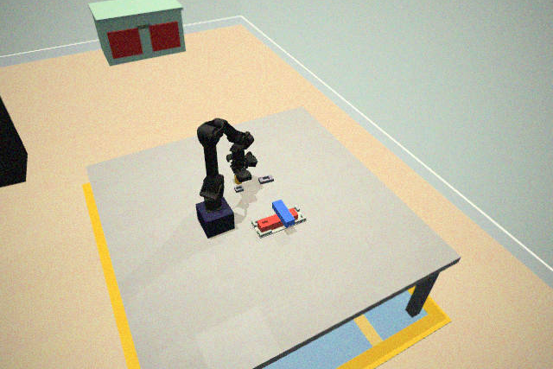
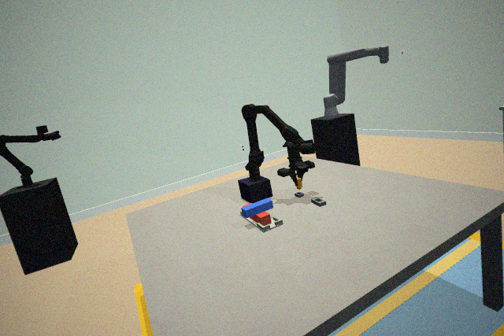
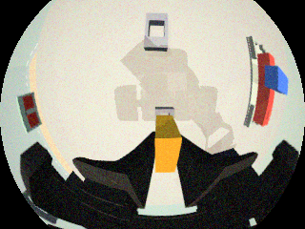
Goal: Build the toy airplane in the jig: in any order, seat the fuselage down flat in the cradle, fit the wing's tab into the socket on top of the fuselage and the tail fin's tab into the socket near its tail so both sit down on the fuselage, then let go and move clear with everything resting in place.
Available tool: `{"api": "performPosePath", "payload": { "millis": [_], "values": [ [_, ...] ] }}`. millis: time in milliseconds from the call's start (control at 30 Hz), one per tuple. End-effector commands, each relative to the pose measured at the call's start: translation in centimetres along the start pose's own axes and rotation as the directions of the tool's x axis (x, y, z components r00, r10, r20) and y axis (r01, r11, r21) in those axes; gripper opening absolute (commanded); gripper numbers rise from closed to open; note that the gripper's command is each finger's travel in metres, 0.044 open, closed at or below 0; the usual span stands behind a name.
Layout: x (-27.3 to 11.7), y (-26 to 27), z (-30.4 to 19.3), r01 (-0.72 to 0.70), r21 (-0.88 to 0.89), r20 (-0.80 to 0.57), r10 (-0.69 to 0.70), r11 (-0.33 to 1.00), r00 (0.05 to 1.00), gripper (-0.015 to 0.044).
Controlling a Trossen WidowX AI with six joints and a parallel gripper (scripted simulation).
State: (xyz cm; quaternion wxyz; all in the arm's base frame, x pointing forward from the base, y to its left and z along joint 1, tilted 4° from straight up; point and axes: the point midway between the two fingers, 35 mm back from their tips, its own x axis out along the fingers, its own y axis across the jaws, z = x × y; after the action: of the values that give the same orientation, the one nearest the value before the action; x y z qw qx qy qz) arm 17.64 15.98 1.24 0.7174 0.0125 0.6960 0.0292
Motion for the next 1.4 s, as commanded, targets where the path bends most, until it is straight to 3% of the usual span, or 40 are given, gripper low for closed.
{"api": "performPosePath", "payload": {
  "millis": [0, 867, 1367],
  "values": [
    [-1.5, 0.2, 0.3, -0.007, 0.0, 0.01, 0.007, 1.0, 1.0, 0.0],
    [-9.4, -0.5, -0.5, -0.011, 0.001, 0.009, 0.011, 1.0, 1.0, 0.0],
    [-8.8, -3.1, 1.6, -0.002, -0.003, 0.01, 0.002, 1.0, 1.0, 0.0]
  ]
}}
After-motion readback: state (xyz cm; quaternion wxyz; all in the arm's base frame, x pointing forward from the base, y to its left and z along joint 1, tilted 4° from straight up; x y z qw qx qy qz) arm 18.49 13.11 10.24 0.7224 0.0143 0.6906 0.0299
